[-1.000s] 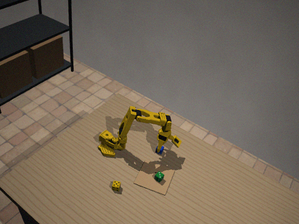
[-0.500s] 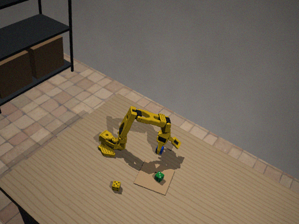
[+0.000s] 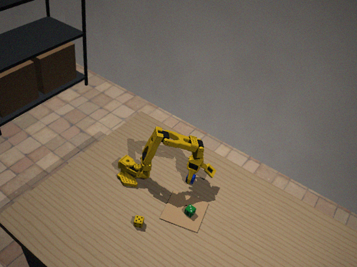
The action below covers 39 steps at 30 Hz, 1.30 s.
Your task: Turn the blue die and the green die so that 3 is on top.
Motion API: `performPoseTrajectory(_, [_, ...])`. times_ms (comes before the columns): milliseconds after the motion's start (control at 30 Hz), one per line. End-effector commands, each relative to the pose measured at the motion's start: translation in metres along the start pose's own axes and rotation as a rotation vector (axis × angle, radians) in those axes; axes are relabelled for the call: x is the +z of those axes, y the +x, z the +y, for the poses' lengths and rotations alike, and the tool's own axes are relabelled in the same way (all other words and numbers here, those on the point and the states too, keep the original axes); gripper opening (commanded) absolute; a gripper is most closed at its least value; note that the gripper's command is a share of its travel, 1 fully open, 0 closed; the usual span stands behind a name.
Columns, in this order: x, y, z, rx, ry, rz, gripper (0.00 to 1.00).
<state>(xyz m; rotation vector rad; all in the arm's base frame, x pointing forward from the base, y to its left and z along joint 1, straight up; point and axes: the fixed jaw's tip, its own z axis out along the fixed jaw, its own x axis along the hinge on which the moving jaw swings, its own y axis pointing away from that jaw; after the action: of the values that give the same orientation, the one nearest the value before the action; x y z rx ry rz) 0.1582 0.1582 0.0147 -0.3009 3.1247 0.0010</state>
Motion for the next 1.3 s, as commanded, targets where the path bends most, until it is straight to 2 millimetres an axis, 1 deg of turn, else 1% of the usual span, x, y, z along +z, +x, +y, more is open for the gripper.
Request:
performPoseTrajectory(0, [-0.0049,-0.0032,0.0024,-0.001,-0.020,-0.030,0.32])
performPoseTrajectory(133, [-0.0049,-0.0033,0.0017,-0.001,-0.020,-0.030,0.31])
performPoseTrajectory(633, [-0.0049,-0.0034,-0.0048,-0.001,-0.019,-0.030,0.20])
performPoseTrajectory(967, [-0.0049,-0.0034,-0.0068,-0.001,-0.019,-0.030,0.16])
performPoseTrajectory(1267, [-0.0049,-0.0034,-0.0071,-0.001,-0.019,-0.030,0.16])
